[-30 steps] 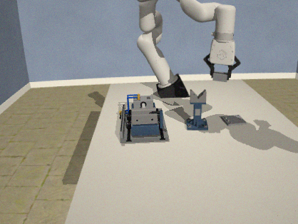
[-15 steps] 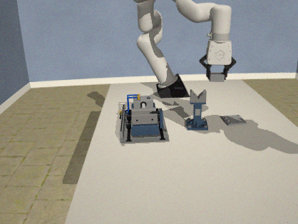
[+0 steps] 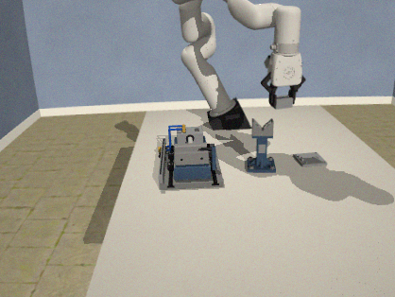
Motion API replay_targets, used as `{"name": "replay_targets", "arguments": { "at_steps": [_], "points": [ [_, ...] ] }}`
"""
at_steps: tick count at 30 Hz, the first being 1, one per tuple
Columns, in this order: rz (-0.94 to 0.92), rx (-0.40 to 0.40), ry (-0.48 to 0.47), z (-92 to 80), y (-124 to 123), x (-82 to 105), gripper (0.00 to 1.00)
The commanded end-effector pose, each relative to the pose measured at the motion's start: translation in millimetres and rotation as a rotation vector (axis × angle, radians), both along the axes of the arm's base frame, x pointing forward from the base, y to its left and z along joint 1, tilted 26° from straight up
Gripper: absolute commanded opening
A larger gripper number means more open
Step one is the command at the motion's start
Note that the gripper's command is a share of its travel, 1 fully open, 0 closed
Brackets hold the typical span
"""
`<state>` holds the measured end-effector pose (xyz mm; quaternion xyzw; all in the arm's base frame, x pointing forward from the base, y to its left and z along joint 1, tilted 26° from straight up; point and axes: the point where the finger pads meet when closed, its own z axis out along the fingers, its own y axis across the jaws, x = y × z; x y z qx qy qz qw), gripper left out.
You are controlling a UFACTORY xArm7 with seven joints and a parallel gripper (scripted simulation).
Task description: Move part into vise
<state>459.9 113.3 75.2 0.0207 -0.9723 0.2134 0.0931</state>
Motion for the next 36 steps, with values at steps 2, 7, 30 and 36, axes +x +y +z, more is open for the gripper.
{"name": "replay_targets", "arguments": {
  "at_steps": [2,7,30,36],
  "points": [
    [0.15,0.035,0.061,6.4,-5.5,1.5,0.0],
    [0.215,0.047,0.087,8.8,-8.7,1.7,0.0],
    [0.624,0.107,0.244,25.7,-27.7,3.9,0.0],
    [0.72,0.118,0.28,30.2,-32.1,4.6,0.0]
  ]
}}
